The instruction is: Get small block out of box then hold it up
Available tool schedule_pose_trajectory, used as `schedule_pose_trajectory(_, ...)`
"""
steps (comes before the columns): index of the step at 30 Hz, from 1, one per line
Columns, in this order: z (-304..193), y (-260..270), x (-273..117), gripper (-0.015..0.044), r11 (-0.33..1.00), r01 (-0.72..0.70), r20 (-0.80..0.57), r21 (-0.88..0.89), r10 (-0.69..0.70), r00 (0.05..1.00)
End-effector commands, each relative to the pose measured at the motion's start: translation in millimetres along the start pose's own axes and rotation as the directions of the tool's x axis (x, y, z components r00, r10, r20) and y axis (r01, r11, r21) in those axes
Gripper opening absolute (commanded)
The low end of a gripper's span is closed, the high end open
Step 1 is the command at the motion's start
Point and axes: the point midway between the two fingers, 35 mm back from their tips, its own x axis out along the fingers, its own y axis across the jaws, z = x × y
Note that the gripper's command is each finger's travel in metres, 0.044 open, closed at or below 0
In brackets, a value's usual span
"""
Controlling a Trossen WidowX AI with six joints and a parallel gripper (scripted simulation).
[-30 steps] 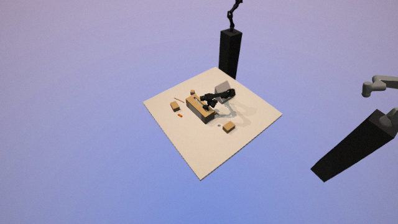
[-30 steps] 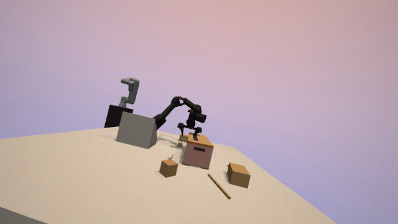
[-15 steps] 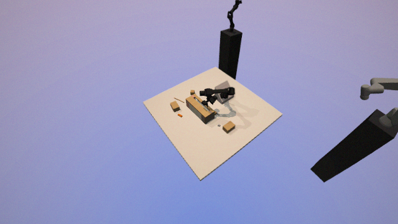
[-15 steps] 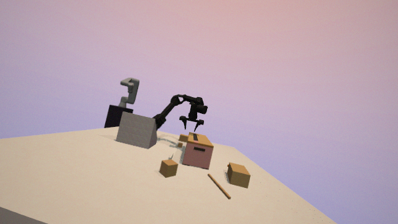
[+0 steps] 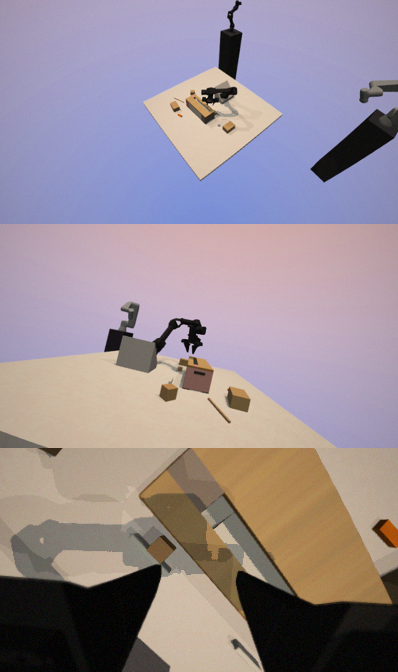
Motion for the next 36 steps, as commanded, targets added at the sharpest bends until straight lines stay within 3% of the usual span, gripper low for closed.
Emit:
schedule_pose_trajectory(1, -0.9, 14.6, -1.1, 0.0285, 0.751, 0.032, 0.019, 0.659, -0.059, 0.998)
schedule_pose_trajectory(9, -0.4, 22.4, -2.1, 0.0285, 0.394, 0.005, 0.036, 0.919, -0.097, 0.995)
schedule_pose_trajectory(18, -0.3, 29.7, -2.6, 0.0285, -0.028, -0.058, 0.054, 0.998, -0.132, 0.990)
schedule_pose_trajectory(27, -0.6, 36.7, -2.7, 0.0285, -0.440, -0.140, 0.072, 0.887, -0.166, 0.983)
schedule_pose_trajectory(36, -1.2, 43.3, -2.5, 0.0285, -0.766, -0.212, 0.092, 0.606, -0.197, 0.976)
